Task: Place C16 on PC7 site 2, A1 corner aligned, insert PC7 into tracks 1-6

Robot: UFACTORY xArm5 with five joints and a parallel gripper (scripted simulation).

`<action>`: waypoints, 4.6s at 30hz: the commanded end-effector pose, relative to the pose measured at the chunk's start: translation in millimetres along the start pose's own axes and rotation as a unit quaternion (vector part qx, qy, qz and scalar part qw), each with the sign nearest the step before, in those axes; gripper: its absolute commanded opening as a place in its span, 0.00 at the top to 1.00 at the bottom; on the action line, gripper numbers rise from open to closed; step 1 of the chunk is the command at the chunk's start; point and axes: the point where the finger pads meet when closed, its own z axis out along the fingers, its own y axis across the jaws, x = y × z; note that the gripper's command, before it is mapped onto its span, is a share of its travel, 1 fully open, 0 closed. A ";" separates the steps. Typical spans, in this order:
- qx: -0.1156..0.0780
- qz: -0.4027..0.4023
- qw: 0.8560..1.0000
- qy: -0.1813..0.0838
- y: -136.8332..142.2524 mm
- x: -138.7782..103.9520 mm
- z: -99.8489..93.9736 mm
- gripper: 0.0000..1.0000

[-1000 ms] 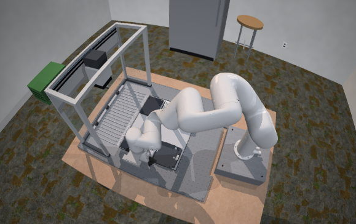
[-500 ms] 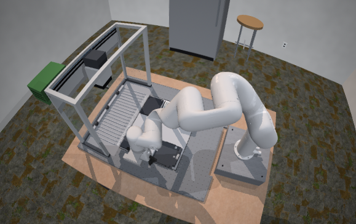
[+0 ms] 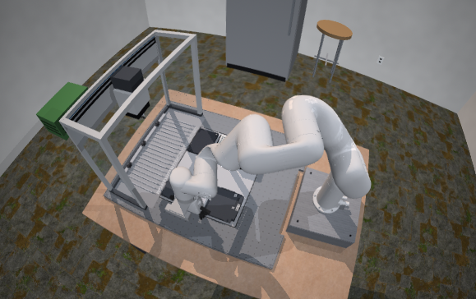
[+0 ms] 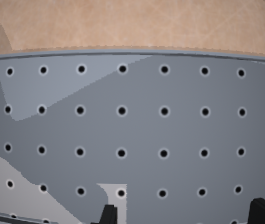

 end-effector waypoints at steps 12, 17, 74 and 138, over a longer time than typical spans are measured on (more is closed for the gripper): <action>-0.002 0.000 1.000 0.001 1.5 0.4 -1.6 0.00; -0.002 0.000 1.000 0.001 1.5 2.4 -1.6 0.00; -0.002 0.000 1.000 0.001 1.3 22.4 -24.8 0.00; -0.002 0.000 1.000 0.001 0.8 23.3 -116.5 0.00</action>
